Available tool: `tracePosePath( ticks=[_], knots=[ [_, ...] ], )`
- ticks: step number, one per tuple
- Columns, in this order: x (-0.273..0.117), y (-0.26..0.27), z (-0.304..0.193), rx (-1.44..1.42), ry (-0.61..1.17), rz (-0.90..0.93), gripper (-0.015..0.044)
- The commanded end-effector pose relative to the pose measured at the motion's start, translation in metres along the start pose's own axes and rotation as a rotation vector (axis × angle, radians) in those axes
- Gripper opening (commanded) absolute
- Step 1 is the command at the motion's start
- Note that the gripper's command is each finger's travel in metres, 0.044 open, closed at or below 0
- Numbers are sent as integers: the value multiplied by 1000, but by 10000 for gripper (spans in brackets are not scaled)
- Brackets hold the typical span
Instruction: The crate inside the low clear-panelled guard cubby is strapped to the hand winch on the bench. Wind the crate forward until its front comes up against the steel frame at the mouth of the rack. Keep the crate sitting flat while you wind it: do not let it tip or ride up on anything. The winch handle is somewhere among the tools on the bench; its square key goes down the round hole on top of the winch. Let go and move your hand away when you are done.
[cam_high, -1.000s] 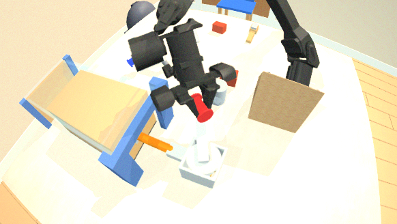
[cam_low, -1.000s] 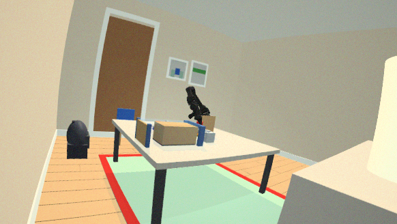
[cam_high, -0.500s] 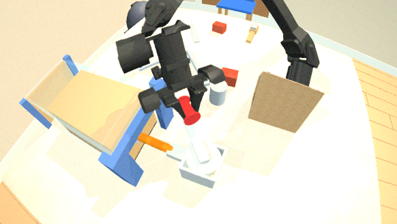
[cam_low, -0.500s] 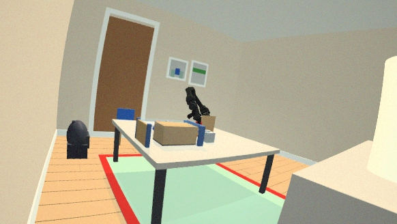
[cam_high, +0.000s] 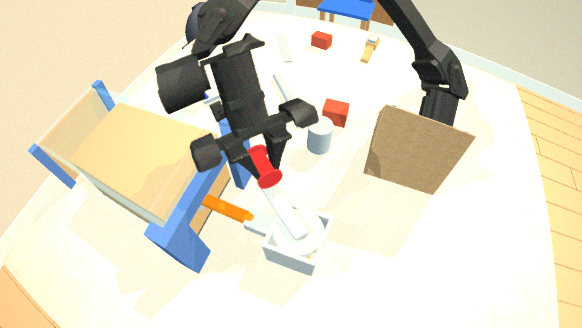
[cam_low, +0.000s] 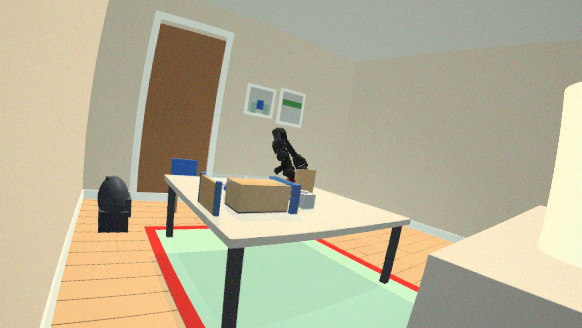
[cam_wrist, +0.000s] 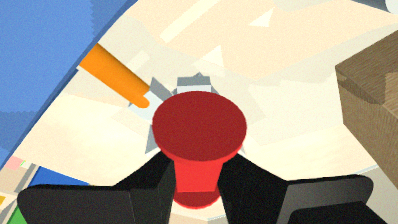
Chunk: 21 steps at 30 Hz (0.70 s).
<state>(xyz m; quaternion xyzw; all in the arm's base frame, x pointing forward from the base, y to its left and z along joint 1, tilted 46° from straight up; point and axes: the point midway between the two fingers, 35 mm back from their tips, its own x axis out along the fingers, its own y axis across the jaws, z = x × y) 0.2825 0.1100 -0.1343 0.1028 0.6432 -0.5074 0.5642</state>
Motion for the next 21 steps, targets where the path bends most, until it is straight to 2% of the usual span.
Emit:
tracePosePath(
  ticks=[1,21],
  knots=[
    [3,17,-2,6,0,30,0],
    [6,44,-13,6,0,32,0]
  ],
)
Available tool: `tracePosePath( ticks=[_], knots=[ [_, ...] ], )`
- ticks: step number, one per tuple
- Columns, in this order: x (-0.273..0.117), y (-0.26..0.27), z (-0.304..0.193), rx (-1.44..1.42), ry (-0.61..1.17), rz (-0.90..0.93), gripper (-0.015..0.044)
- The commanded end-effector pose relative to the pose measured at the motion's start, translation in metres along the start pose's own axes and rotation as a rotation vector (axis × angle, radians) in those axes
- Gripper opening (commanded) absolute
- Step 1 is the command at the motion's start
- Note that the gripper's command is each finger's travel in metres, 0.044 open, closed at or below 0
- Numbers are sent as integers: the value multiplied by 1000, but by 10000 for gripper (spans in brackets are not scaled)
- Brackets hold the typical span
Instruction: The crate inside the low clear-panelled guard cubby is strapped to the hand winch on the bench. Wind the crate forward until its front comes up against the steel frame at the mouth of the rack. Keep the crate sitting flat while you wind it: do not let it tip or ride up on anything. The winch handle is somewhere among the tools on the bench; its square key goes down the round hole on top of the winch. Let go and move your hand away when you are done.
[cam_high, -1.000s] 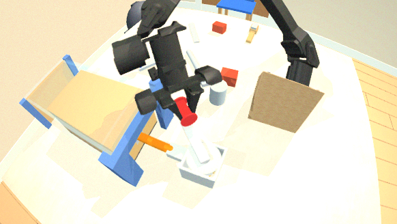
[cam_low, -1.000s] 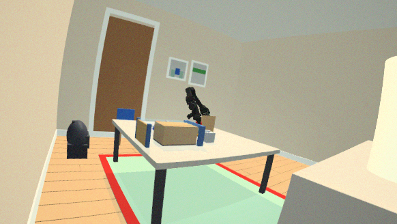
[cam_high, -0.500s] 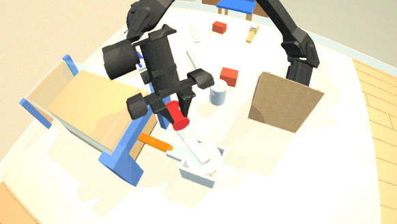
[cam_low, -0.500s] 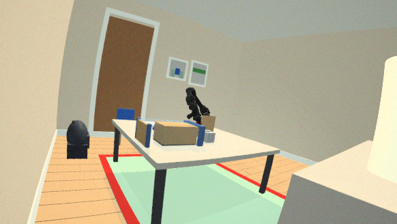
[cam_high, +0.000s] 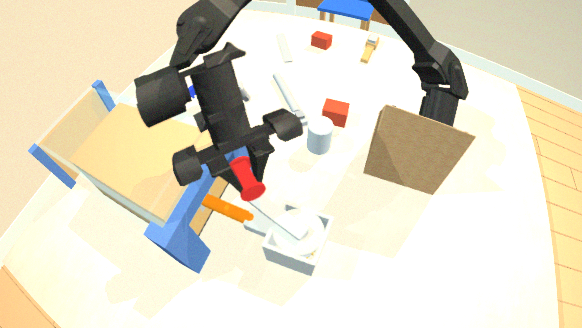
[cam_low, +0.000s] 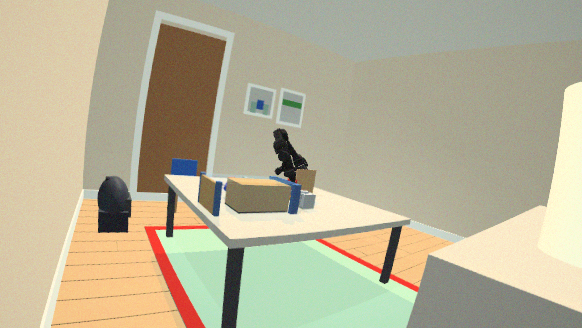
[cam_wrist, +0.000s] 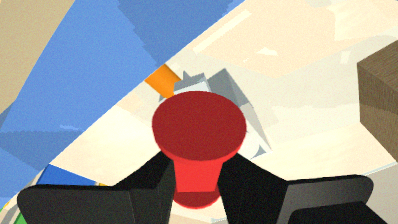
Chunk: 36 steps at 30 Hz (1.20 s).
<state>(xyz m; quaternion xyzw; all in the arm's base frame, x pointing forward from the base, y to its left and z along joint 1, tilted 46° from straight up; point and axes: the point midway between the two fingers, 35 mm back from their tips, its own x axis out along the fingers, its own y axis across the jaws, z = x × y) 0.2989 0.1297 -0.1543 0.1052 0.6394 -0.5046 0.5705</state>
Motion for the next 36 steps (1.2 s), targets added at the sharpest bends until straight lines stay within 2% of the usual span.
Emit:
tracePosePath(
  ticks=[1,36],
  knots=[
    [4,14,-6,4,10,19,0],
    [18,47,-40,3,12,22,0]
  ],
)
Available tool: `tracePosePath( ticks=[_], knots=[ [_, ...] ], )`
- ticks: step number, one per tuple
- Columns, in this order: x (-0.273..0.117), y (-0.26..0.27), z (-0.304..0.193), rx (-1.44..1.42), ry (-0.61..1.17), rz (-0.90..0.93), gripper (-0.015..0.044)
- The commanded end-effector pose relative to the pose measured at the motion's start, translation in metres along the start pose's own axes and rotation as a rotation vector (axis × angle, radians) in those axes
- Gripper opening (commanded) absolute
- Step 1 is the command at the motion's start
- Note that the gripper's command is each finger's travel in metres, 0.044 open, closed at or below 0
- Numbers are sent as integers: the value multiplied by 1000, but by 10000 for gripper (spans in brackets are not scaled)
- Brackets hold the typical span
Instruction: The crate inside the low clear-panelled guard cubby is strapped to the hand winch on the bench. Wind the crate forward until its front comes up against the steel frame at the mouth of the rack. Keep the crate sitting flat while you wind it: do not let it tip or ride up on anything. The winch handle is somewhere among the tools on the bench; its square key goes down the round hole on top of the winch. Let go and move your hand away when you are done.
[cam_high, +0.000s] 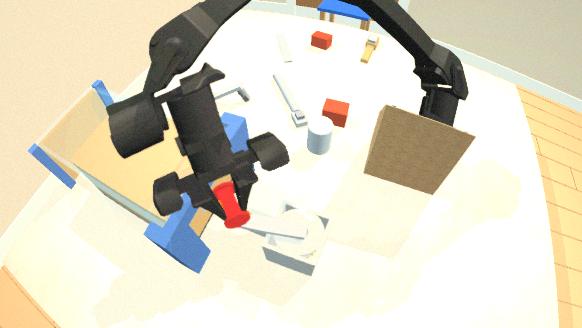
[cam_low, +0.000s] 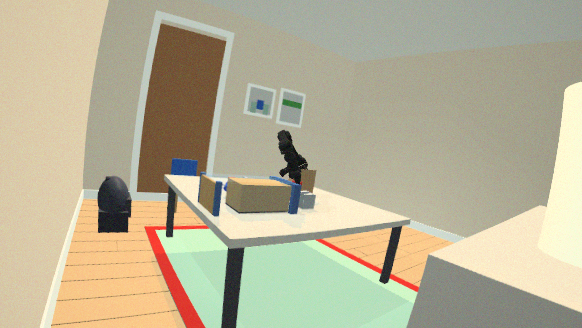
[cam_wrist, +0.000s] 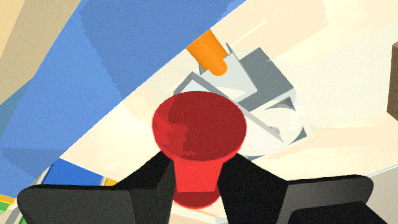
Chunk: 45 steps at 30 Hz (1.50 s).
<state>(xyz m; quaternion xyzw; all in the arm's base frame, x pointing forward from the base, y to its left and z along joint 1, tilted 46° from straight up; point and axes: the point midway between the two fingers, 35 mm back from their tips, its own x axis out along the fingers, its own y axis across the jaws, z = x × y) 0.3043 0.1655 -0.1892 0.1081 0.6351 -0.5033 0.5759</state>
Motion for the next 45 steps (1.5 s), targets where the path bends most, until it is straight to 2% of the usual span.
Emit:
tracePosePath(
  ticks=[1,45],
  knots=[
    [7,9,-12,-1,21,11,0],
    [30,18,-70,-4,25,14,0]
  ],
)
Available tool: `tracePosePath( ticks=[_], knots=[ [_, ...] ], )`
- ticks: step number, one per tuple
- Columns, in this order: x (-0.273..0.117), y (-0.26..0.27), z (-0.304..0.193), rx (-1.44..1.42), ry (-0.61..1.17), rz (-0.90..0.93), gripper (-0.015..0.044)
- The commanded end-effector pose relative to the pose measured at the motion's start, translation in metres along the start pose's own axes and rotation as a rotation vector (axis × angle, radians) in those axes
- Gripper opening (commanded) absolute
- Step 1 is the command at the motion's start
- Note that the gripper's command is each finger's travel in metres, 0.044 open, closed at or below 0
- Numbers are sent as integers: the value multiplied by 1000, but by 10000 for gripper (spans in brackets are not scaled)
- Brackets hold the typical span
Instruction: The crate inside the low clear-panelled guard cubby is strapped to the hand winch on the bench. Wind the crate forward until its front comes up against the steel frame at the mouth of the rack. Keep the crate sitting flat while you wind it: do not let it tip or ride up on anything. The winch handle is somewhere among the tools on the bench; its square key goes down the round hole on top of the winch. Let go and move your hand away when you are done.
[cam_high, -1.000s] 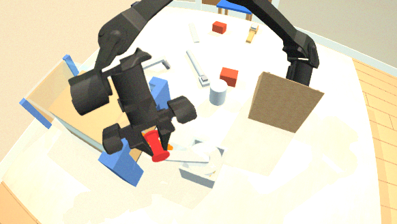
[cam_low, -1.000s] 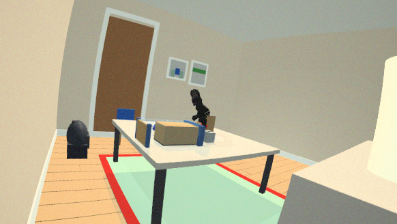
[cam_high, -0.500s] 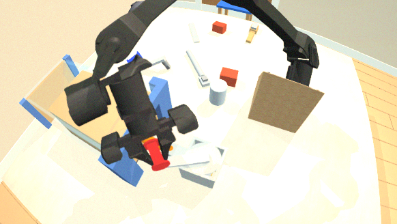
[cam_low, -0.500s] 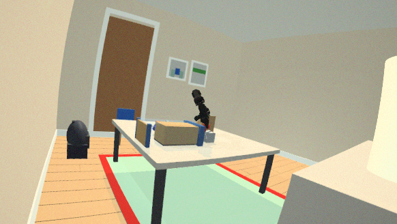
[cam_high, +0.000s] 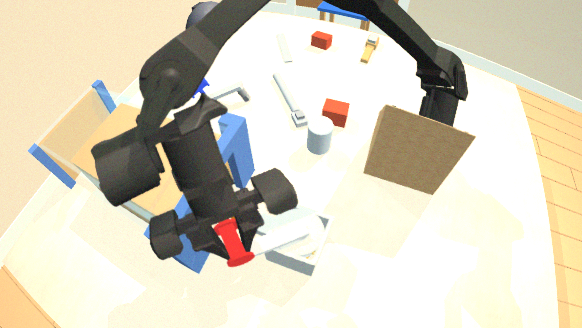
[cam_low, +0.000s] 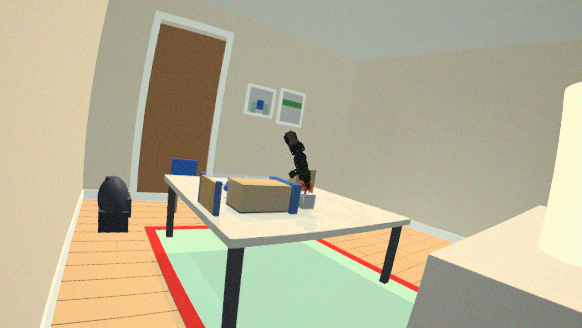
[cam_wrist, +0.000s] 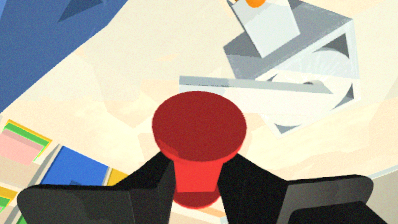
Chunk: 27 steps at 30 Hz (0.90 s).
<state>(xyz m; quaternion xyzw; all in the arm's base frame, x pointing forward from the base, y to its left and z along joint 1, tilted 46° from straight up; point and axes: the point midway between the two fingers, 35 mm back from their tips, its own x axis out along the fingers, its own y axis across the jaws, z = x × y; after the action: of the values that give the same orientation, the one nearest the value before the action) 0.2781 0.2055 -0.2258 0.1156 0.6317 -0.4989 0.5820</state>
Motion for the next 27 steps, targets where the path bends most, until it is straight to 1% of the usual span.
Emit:
tracePosePath(
  ticks=[1,27],
  knots=[
    [9,-2,-18,-9,28,-8,0],
    [23,-16,-50,-10,31,-8,0]
  ],
)
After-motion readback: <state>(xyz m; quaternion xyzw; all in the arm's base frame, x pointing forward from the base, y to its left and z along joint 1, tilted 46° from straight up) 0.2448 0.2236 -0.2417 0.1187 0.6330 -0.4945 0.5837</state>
